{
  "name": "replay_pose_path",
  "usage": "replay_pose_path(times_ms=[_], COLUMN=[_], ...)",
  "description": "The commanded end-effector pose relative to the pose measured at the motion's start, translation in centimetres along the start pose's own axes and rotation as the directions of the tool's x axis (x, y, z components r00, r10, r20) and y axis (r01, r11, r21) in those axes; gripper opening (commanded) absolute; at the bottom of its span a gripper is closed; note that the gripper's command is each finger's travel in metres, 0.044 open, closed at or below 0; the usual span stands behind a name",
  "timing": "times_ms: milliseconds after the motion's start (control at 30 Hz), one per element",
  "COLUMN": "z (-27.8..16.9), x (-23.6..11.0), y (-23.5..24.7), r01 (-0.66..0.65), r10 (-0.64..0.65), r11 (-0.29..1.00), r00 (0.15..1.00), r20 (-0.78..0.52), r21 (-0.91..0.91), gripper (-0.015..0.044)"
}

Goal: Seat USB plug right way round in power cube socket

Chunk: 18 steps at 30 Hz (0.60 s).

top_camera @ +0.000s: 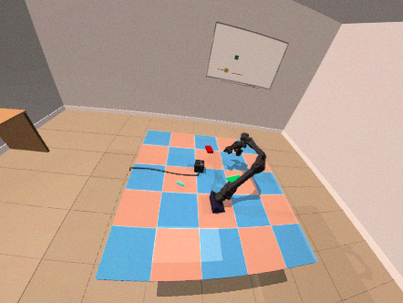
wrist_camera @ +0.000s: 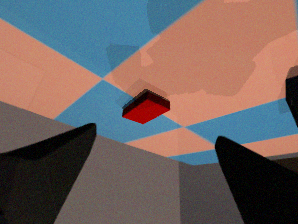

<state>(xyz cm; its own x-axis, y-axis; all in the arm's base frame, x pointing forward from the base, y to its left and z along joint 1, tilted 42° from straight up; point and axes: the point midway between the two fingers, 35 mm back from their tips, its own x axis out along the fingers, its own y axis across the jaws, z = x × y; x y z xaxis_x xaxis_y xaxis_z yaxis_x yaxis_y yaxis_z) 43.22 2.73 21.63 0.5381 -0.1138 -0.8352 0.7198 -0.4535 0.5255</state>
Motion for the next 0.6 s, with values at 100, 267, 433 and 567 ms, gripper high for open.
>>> replay_pose_path(times_ms=[100,267,433,567], z=[-4.2,-5.5,-5.8,-5.9], x=[4.0,4.8,4.5,4.5], y=[-11.7,-20.5,-26.6,-26.8], r01=[0.245,0.383,0.459,0.461], r10=[-0.188,-0.156,0.005,0.013], r11=[0.943,0.819,0.662,0.656], r00=[0.95,0.865,0.787,0.785], r20=[0.248,0.477,0.616,0.62], r21=[-0.225,-0.427,-0.592,-0.597], gripper=[0.044,0.044,0.044,0.044])
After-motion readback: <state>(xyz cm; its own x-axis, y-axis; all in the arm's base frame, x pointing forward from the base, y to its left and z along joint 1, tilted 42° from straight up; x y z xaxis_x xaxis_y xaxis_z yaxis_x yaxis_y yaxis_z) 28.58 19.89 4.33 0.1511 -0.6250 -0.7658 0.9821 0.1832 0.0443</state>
